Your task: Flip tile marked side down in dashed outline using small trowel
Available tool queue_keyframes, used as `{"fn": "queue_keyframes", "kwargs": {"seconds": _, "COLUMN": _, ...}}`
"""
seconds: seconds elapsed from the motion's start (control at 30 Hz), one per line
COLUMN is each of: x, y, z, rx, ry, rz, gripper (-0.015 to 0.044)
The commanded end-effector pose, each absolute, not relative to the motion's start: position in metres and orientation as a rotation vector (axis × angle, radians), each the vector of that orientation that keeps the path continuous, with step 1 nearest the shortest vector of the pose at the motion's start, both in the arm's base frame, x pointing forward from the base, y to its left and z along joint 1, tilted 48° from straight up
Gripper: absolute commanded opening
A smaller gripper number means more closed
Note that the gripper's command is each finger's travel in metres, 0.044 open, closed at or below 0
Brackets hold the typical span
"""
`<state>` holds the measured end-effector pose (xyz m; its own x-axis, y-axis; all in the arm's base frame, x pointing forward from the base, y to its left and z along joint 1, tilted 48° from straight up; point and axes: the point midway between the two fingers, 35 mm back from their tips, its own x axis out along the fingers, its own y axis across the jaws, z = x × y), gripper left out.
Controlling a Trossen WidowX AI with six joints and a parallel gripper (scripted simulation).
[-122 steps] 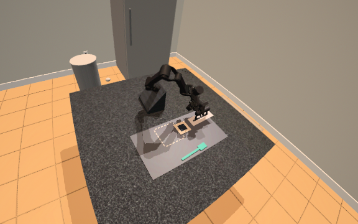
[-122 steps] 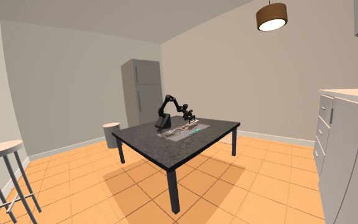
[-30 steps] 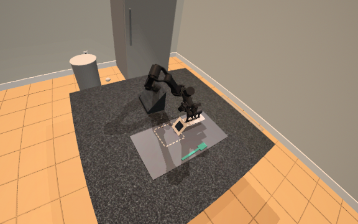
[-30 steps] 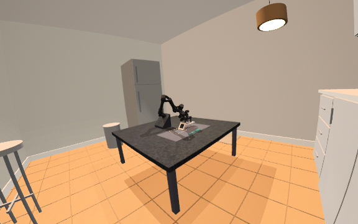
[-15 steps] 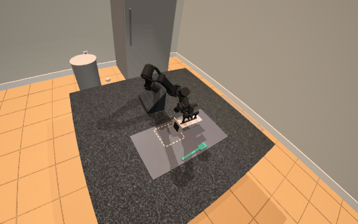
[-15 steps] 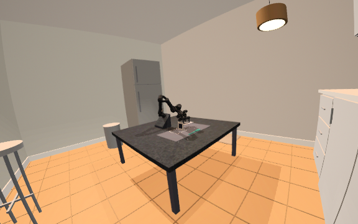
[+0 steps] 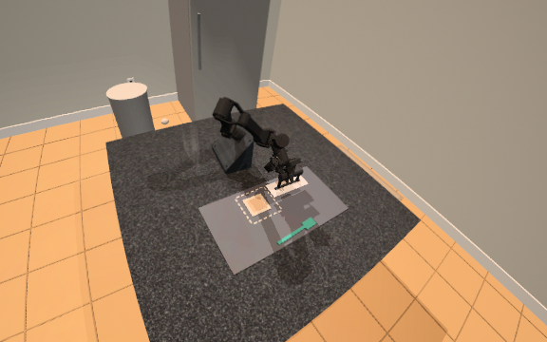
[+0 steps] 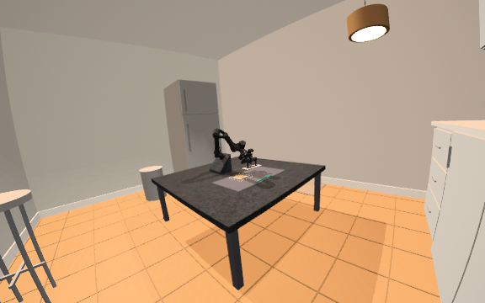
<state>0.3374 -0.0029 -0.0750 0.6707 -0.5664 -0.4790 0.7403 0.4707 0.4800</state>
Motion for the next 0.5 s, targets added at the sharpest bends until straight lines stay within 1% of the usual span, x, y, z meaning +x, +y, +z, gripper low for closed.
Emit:
{"fn": "queue_keyframes", "kwargs": {"seconds": 0.0, "x": 0.344, "y": 0.024, "z": -0.082, "rx": 0.733, "ry": 0.266, "rz": -0.796, "gripper": 0.0}}
{"fn": "queue_keyframes", "kwargs": {"seconds": 0.17, "x": 0.345, "y": 0.05, "z": -0.089, "rx": 0.731, "ry": 0.26, "rz": -0.792, "gripper": 0.0}}
{"fn": "queue_keyframes", "kwargs": {"seconds": 0.47, "x": 0.345, "y": 0.051, "z": -0.089, "rx": 0.731, "ry": 0.26, "rz": -0.791, "gripper": 0.0}}
